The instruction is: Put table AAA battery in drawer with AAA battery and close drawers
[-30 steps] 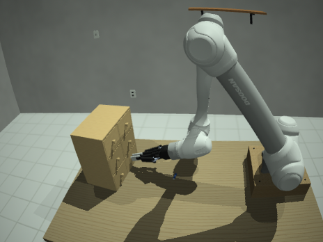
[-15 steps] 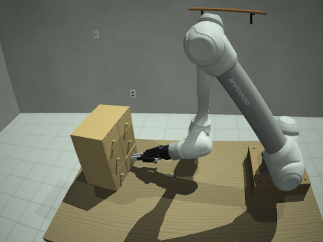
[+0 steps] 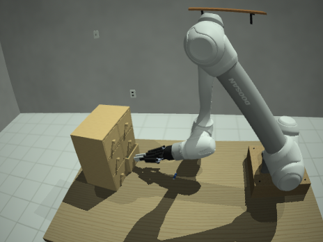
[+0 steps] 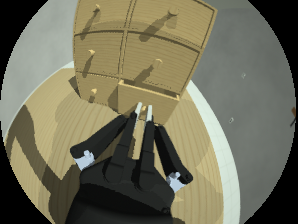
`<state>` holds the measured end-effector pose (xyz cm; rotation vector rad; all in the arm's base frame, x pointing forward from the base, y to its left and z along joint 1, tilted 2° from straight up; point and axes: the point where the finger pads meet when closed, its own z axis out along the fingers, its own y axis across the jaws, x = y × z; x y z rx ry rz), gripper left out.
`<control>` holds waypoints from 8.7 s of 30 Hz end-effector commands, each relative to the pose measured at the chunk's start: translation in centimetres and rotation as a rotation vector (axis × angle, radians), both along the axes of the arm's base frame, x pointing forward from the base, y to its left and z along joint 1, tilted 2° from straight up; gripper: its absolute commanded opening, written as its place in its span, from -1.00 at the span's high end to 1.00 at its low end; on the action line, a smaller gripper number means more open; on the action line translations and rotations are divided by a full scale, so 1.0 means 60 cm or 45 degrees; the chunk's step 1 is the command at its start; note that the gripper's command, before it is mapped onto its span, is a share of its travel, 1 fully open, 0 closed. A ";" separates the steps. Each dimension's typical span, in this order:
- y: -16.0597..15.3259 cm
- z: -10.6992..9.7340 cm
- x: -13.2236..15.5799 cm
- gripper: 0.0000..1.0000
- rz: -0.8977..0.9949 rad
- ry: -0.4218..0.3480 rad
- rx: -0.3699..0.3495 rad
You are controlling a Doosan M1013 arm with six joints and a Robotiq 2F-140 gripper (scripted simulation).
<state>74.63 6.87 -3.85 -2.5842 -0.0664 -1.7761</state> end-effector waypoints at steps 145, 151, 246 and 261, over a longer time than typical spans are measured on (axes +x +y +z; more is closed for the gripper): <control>-0.005 0.164 -0.252 0.60 0.005 0.007 -0.005; -0.005 0.167 -0.253 0.60 0.005 0.008 -0.005; -0.008 0.338 -0.419 0.60 -0.030 1.561 -0.066; -0.008 0.338 -0.419 -1.00 -0.030 1.561 -0.066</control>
